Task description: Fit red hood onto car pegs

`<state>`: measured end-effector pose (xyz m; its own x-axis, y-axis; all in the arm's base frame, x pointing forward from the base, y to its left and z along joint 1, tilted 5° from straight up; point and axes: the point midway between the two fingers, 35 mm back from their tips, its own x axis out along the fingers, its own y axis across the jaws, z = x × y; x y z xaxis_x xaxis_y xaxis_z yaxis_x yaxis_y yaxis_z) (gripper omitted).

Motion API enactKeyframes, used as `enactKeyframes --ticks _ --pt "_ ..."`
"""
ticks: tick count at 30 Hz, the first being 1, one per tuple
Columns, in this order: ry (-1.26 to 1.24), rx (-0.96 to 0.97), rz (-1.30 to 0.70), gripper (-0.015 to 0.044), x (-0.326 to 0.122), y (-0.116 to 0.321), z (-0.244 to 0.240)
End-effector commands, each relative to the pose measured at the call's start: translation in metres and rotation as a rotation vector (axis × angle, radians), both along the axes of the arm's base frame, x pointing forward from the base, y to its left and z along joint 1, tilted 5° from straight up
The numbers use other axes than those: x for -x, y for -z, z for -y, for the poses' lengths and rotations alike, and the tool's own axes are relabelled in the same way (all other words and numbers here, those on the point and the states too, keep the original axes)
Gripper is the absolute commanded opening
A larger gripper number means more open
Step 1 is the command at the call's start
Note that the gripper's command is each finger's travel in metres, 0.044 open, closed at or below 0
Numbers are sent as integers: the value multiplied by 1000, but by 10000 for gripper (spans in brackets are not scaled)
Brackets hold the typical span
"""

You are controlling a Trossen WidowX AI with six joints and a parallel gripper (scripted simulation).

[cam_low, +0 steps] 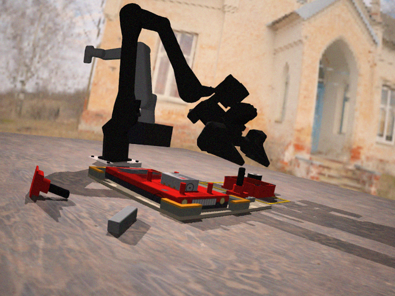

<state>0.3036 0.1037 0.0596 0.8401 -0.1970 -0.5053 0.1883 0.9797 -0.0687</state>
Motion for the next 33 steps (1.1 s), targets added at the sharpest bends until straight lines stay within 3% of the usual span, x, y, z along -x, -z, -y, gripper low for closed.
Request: enactKeyframes --ticks 1,33 --pt "-2 5 -3 440 1 5 1" --pt "-2 0 3 440 2 27 4"
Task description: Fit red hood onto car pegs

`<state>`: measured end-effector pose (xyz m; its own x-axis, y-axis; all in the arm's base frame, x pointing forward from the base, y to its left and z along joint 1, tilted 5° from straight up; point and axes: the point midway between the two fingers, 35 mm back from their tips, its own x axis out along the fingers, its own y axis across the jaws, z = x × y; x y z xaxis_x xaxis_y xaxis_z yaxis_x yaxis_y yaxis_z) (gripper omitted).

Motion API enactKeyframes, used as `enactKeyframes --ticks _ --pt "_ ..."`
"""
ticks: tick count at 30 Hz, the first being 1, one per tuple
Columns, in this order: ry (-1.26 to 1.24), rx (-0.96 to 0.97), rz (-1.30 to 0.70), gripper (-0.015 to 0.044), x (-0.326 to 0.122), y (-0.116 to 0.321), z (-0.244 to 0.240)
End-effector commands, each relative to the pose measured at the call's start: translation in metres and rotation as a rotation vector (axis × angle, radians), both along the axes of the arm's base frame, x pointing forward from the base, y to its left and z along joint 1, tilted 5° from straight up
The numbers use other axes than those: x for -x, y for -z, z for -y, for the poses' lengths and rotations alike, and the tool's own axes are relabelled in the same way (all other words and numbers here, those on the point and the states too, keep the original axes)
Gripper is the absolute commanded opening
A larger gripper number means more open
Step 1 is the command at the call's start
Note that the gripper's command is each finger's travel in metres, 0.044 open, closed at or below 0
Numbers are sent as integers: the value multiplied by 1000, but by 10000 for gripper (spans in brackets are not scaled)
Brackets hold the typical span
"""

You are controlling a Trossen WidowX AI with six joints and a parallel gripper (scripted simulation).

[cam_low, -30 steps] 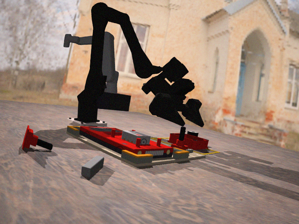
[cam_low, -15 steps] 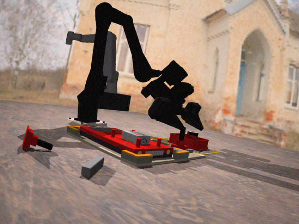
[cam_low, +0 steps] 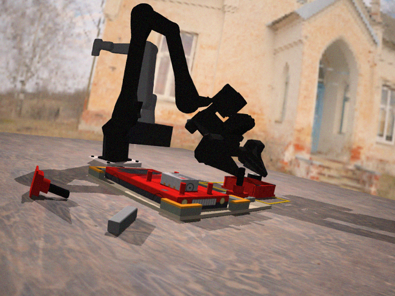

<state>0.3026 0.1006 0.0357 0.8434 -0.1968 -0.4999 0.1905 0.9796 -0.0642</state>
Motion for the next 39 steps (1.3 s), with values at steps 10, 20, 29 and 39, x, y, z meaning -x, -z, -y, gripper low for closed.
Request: enactKeyframes --ticks 10,20,29,39 --pt "-3 3 -4 440 1 7 1" --pt "-3 3 -4 440 1 12 1" --pt "-3 3 -4 440 1 17 1" --pt "-3 3 -4 440 1 21 2"
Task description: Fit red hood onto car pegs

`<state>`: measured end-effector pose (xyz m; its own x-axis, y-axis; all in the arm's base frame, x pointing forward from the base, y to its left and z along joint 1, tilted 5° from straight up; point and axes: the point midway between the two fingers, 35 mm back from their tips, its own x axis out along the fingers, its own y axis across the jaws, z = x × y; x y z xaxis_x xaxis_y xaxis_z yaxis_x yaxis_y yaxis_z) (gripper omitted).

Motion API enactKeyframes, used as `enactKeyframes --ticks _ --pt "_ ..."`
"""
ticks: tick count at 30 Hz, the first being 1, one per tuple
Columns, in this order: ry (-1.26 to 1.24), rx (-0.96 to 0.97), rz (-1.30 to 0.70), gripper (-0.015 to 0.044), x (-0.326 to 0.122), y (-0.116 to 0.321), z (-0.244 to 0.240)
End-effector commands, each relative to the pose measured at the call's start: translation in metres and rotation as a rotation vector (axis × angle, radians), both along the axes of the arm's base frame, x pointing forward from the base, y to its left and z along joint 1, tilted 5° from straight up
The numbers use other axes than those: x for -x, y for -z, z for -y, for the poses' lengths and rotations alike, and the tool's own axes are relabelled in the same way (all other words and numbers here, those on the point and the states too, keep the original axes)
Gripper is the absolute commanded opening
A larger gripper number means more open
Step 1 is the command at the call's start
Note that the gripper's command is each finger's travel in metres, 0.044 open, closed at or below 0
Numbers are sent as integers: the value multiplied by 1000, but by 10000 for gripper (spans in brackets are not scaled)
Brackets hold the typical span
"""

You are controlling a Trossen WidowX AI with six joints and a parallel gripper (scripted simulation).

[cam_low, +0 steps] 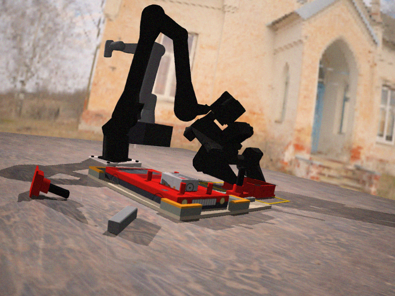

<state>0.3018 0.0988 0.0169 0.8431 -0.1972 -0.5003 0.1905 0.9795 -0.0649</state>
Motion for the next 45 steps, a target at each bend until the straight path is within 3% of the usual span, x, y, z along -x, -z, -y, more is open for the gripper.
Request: enactKeyframes --ticks 1,2,6,15,26,45 --pt "-4 3 -4 440 0 3 0" --pt "-4 3 -4 440 1 4 0" --pt "0 0 0 335 0 1 0" --pt "0 0 0 275 0 1 0" --pt "0 0 0 0 -4 -20 -4" --pt "-1 -1 0 0 -2 -72 -5"
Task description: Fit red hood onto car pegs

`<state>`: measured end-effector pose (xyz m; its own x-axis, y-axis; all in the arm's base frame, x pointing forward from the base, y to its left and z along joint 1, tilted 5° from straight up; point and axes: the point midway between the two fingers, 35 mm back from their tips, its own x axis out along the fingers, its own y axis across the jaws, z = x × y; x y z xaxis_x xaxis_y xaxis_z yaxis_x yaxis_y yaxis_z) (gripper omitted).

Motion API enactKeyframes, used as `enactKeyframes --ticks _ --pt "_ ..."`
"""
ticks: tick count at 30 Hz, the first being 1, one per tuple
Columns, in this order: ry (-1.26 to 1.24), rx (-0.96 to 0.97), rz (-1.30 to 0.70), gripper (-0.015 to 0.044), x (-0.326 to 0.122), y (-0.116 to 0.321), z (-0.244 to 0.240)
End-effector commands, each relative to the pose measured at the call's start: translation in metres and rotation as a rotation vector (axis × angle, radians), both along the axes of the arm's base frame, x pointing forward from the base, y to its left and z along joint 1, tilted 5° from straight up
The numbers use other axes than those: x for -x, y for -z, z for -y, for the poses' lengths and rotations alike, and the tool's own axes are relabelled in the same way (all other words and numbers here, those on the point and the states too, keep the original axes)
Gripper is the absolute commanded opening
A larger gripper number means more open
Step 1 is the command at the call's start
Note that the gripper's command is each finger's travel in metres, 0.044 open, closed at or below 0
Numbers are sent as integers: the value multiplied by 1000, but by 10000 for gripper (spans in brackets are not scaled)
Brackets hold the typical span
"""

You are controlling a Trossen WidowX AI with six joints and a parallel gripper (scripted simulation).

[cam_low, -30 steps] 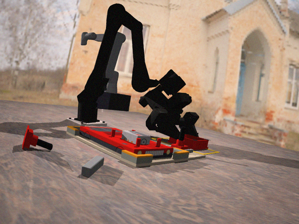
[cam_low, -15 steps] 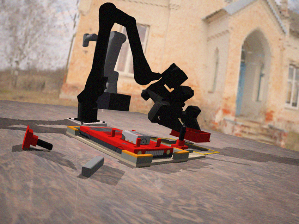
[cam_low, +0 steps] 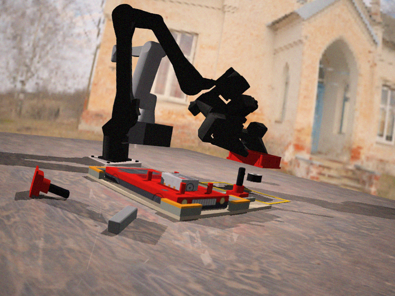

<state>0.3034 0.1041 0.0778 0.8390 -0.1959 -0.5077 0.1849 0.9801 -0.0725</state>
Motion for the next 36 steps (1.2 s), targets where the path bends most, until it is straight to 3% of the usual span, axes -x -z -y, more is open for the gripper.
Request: enactKeyframes --ticks 1,12,36 --pt "4 -7 10 0 0 -12 0" --pt "-21 36 0 0 0 -10 0" --pt "-319 533 -116 0 1 -8 0"
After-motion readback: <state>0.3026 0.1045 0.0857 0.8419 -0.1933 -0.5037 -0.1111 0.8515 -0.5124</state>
